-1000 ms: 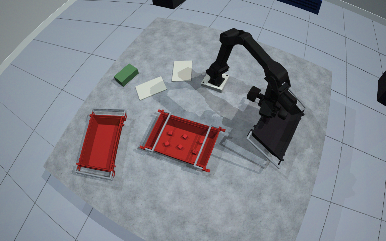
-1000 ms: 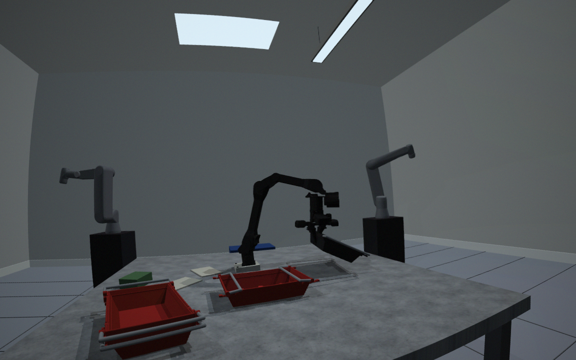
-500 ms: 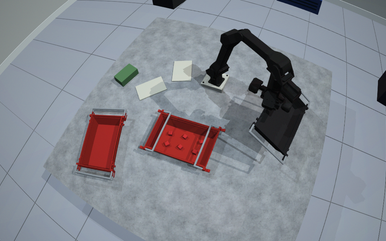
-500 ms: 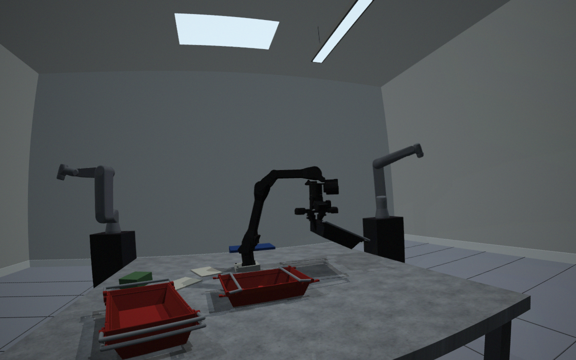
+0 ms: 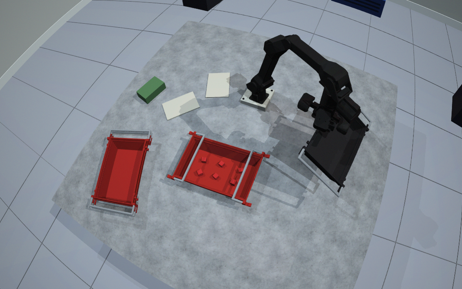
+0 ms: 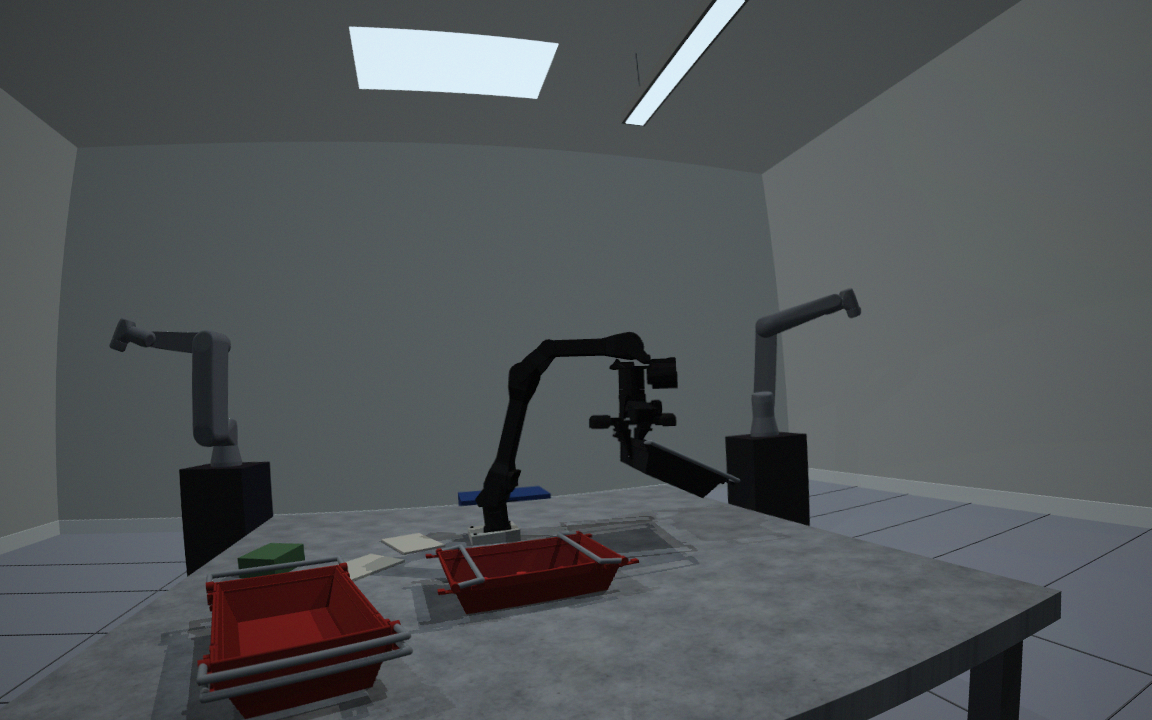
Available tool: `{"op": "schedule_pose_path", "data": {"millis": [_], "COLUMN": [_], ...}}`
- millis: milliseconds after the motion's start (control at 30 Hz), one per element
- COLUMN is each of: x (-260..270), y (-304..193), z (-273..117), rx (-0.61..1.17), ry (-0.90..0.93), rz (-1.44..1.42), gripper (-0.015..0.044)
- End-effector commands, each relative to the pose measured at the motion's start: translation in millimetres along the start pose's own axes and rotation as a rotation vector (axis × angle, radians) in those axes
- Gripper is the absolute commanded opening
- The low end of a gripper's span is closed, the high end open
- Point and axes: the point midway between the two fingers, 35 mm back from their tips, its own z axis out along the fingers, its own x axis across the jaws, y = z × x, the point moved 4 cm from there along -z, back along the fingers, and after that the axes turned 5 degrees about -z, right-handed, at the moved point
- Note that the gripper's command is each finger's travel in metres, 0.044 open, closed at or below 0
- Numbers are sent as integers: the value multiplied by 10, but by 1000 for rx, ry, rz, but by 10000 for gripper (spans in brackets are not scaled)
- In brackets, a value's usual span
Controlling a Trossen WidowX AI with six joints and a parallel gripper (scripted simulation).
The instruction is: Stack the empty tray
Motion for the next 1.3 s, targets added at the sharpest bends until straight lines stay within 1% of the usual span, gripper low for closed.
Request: {"op": "schedule_pose_path", "data": {"millis": [0, 300, 1267], "x": [7, -5, -717], "y": [4, 29, 995], "z": [-58, -59, -87], "rx": [-10, -10, -18], "ry": [21, 22, 27], "rz": [-5, 5, 449], "gripper": [0, 0, 0]}}
